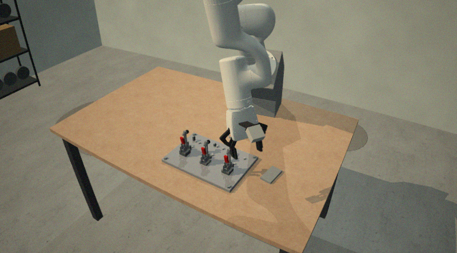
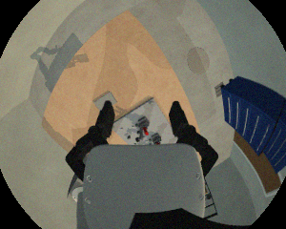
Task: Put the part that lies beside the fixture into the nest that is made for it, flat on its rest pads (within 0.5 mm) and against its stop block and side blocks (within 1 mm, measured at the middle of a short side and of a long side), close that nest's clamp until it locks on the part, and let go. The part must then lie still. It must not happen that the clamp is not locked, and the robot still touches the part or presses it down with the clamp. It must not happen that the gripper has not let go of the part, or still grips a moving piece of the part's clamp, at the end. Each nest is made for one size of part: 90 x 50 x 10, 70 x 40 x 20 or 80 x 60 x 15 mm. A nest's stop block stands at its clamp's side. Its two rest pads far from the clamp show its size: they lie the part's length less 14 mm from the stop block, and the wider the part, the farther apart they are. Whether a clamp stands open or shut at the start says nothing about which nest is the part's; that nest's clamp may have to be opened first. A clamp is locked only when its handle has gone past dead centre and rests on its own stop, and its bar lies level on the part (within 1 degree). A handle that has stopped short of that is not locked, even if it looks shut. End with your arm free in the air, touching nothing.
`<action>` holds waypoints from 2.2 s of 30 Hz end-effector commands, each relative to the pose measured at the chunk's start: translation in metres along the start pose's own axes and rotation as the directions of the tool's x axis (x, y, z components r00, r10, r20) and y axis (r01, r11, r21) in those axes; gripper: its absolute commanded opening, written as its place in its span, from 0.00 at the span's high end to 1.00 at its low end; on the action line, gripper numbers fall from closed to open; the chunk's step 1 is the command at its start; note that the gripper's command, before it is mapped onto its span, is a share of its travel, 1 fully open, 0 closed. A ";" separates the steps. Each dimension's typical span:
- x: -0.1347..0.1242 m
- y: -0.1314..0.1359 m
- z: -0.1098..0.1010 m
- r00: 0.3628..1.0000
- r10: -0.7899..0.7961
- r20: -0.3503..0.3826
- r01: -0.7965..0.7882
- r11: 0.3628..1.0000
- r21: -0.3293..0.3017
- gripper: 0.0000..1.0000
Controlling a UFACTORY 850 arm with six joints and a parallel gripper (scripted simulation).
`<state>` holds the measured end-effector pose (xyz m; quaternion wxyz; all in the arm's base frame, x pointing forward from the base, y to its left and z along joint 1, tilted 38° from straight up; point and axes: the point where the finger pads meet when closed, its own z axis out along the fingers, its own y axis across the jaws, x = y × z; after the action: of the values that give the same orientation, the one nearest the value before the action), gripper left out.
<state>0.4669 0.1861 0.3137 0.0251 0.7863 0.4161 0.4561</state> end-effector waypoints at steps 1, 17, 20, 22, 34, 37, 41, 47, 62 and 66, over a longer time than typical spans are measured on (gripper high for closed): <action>-0.058 0.018 -0.009 0.985 0.161 0.063 -0.160 0.987 -0.015 0.00; -0.168 0.026 -0.040 0.849 0.500 0.171 -0.483 0.866 -0.131 0.00; -0.189 0.024 -0.049 0.804 0.565 0.183 -0.543 0.824 -0.160 0.00; -0.189 0.024 -0.049 0.804 0.565 0.183 -0.543 0.824 -0.160 0.00; -0.262 0.006 -0.083 0.583 0.788 0.196 -0.737 0.615 -0.282 0.00; -0.273 0.002 -0.089 0.541 0.819 0.192 -0.762 0.574 -0.302 0.00; -0.274 0.001 -0.090 0.534 0.824 0.191 -0.765 0.567 -0.305 0.00; -0.274 0.001 -0.090 0.534 0.824 0.191 -0.765 0.567 -0.305 0.00; -0.274 0.001 -0.090 0.534 0.824 0.191 -0.765 0.567 -0.305 0.00; -0.274 0.001 -0.090 0.534 0.824 0.191 -0.765 0.567 -0.305 1.00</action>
<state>0.3357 -0.0310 0.1754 -0.0479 0.9444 -0.0424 0.3226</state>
